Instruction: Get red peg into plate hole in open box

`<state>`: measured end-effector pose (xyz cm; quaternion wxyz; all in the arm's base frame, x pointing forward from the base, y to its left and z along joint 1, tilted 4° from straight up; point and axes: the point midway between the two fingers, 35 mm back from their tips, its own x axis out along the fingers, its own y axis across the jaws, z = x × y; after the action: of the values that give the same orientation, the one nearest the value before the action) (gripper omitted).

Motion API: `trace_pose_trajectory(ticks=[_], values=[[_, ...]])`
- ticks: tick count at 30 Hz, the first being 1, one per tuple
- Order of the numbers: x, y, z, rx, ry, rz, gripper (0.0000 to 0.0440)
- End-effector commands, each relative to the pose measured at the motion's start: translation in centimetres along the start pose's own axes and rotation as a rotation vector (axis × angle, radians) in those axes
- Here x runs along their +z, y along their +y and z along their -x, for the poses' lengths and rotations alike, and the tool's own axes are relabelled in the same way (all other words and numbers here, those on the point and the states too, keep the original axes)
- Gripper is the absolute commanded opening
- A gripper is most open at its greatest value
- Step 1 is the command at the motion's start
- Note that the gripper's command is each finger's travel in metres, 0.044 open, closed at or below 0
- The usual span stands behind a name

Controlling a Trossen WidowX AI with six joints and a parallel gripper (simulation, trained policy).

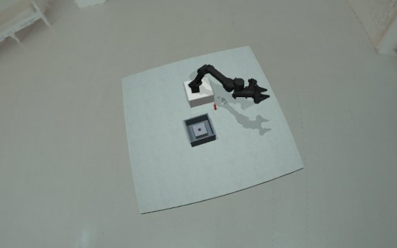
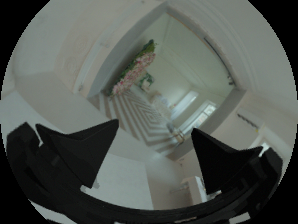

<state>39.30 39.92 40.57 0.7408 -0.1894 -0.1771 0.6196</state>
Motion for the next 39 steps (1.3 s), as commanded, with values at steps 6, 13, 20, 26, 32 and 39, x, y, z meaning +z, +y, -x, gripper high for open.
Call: trace_pose_trajectory(ticks=[6, 13, 20, 26, 32, 39], values=[[-3.3, -0.8, 2.4, -0.08, 0.161, -0.241, 0.044], [-5.8, -0.8, 4.8, -0.152, 0.286, -0.438, 0.044], [-8.0, -0.1, 7.5, -0.227, 0.406, -0.635, 0.044], [-9.7, 1.1, 9.8, -0.294, 0.507, -0.805, 0.044], [-11.1, 2.9, 12.1, -0.362, 0.607, -0.974, 0.044], [-12.5, 5.8, 14.5, -0.442, 0.727, -1.169, 0.044]])
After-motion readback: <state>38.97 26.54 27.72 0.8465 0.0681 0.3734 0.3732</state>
